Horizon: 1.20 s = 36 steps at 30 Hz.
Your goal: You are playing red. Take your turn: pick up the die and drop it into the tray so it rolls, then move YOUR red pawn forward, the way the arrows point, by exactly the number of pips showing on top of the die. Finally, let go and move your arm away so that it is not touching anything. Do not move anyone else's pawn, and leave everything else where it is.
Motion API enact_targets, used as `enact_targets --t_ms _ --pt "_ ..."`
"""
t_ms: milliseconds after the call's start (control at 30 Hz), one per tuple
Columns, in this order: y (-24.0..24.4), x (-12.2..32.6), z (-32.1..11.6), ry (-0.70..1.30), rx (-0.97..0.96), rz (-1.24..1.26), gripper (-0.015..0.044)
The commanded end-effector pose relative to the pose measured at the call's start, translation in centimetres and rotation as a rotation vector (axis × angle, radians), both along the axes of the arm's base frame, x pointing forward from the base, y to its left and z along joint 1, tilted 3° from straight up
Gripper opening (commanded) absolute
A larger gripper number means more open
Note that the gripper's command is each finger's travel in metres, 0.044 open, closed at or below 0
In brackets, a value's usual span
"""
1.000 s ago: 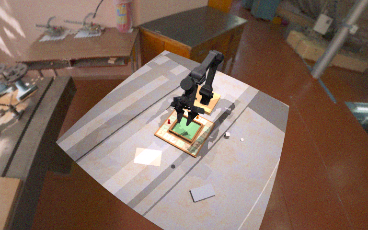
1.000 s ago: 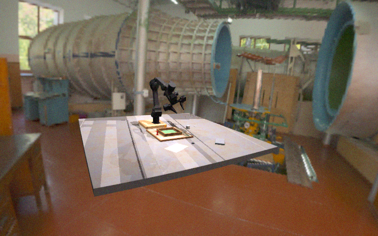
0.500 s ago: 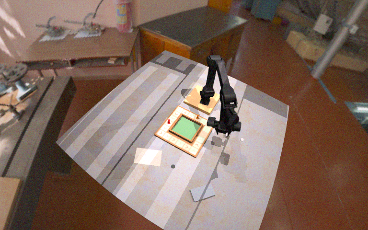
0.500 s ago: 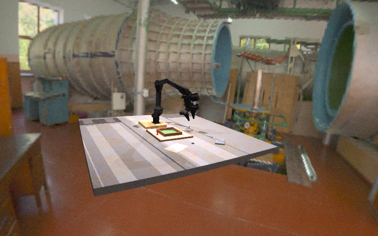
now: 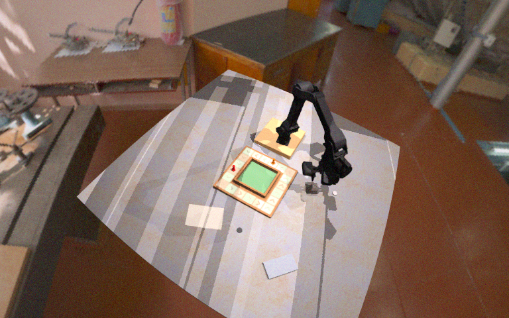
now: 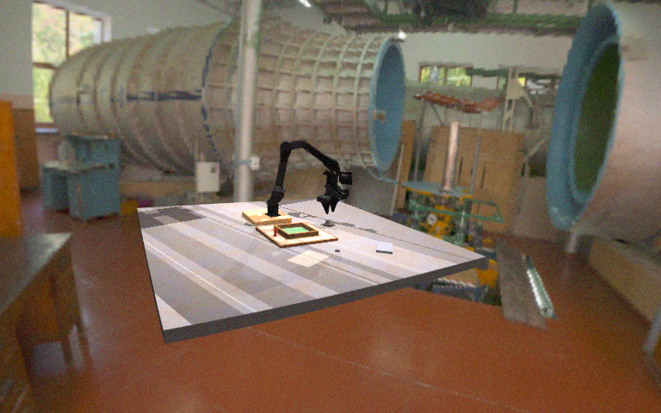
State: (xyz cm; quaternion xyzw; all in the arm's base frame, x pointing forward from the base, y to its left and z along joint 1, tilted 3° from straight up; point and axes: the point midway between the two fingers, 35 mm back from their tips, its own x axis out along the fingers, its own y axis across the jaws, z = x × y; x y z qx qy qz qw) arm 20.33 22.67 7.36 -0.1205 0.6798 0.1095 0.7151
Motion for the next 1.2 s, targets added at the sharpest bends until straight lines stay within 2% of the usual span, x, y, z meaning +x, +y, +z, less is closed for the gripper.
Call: enact_targets --t_ms 0,933,1133,1167 --pt "-0.2 0.0 -0.8 0.003 -0.013 0.002 0.0275" --pt "-0.4 0.2 -5.4 0.003 -0.013 0.002 0.0275" --pt "-0.4 0.2 -5.4 0.003 -0.013 0.002 0.0118" --pt "-0.4 0.2 -5.4 0.003 -0.013 0.002 0.0111"
